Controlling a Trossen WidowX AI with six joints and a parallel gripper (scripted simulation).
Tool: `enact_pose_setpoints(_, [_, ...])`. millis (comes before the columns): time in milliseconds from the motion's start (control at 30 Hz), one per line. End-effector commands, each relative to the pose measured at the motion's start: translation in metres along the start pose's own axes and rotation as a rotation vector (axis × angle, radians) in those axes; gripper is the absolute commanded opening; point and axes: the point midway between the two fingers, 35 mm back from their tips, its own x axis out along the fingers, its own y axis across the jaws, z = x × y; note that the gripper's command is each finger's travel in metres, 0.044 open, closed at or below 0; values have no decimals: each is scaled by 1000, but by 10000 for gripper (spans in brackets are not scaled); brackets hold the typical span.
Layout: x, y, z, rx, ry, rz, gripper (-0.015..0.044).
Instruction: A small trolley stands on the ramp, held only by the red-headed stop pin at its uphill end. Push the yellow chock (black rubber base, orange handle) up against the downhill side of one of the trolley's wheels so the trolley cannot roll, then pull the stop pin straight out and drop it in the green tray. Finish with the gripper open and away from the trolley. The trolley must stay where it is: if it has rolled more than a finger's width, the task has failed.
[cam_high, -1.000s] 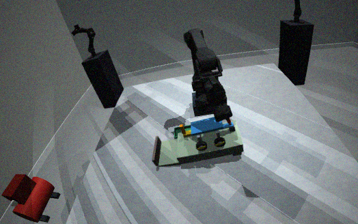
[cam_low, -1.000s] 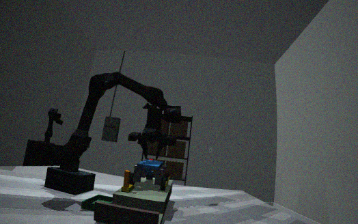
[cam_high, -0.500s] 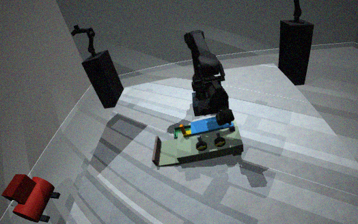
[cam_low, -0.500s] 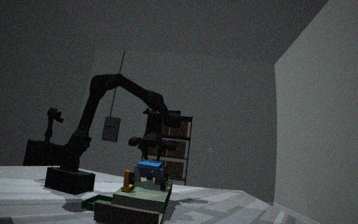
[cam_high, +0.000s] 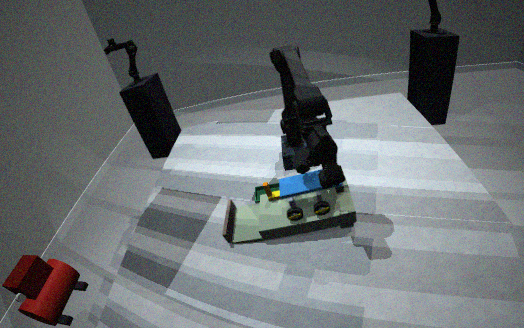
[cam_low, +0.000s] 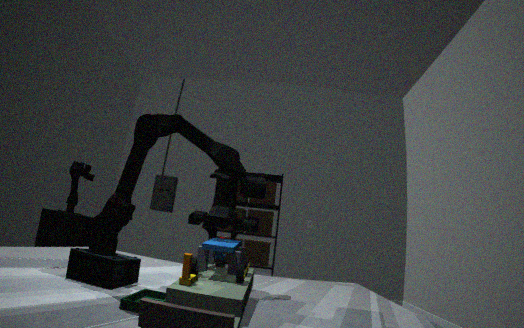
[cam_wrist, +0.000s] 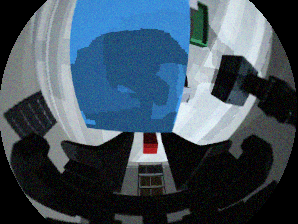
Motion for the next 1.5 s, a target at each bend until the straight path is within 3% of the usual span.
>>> enact_pose_setpoints(0, [0,0,0,0,0,0,138])
enact_pose_setpoints(67, [0,0,0,0,0,0,85])
enact_pose_setpoints(400, [0,0,0,0,0,0,0])
enact_pose_setpoints(1467, [-26,-2,-2,6,-2,-3,0])
